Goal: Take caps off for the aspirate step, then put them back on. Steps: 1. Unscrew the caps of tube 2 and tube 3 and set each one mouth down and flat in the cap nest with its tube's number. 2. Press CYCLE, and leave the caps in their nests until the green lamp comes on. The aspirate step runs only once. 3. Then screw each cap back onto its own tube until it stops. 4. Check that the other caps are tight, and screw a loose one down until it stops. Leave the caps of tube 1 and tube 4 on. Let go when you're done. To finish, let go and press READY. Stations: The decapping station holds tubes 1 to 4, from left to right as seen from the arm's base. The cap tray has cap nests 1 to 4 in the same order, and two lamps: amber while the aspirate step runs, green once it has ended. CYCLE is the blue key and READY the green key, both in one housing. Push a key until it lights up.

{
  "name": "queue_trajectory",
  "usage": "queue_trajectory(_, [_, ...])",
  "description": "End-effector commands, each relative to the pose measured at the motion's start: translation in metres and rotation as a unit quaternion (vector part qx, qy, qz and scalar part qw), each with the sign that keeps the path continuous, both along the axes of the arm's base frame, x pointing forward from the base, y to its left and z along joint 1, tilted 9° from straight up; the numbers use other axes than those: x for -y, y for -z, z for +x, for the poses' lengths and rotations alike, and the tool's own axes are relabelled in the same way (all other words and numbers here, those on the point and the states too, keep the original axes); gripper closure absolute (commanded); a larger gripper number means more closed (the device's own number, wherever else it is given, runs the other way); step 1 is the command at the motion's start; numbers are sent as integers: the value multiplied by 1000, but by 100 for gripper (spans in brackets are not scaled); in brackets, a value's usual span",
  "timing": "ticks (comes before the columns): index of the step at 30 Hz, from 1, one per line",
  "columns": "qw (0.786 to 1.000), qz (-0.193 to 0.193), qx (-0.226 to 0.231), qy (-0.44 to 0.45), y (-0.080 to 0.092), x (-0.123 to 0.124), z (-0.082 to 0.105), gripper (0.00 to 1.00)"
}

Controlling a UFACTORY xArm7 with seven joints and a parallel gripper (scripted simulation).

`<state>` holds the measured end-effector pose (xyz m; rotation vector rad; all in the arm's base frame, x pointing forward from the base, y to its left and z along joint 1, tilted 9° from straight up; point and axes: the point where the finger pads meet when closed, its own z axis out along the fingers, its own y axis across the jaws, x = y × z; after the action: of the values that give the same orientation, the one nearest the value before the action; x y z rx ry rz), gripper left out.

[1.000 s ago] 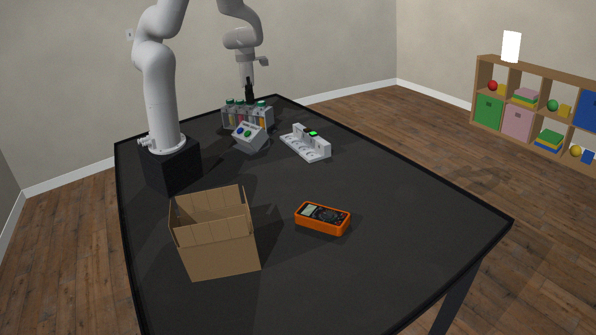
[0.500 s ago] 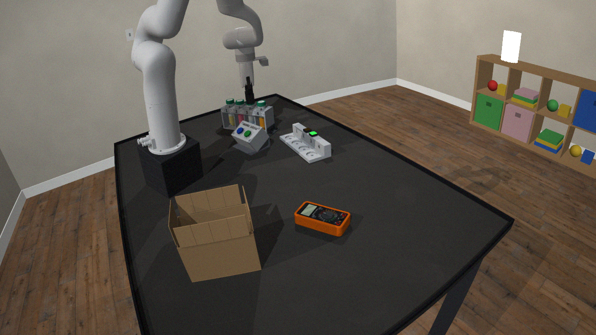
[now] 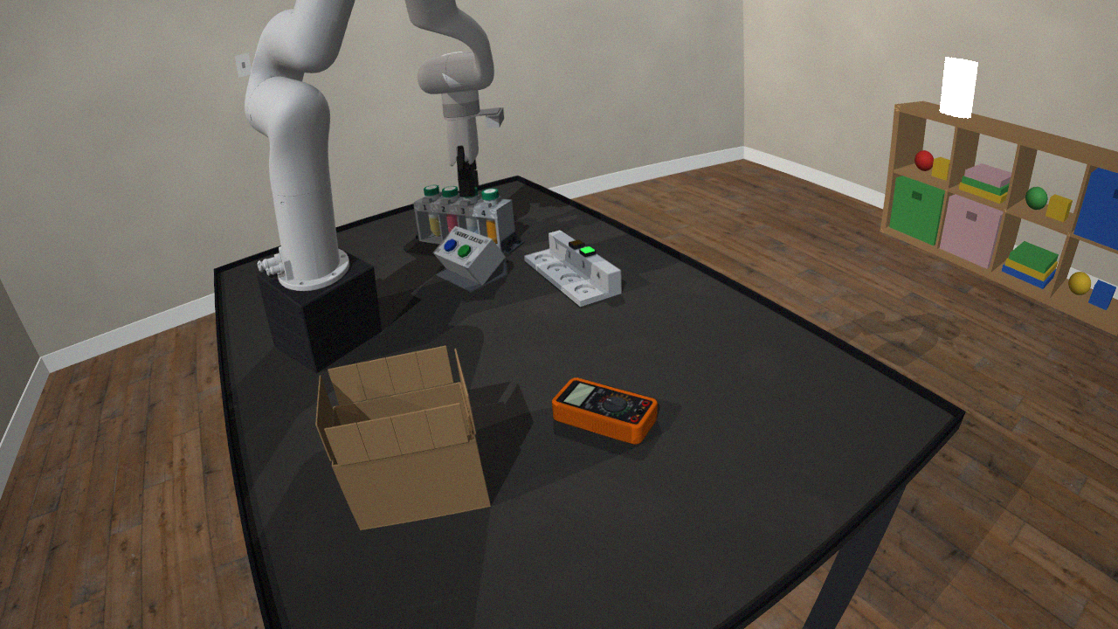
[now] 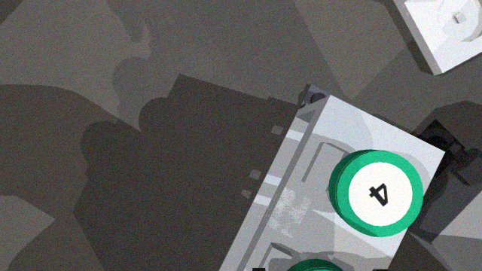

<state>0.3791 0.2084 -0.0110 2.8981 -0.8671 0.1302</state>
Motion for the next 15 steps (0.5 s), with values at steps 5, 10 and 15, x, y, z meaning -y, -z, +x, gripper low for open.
queue_trajectory(5, [1000, 0, 9, 27, 3, -1, 1, 54])
queue_trajectory(10, [1000, 0, 9, 27, 3, -1, 1, 100])
queue_trajectory(15, [1000, 0, 9, 27, 3, -1, 1, 100])
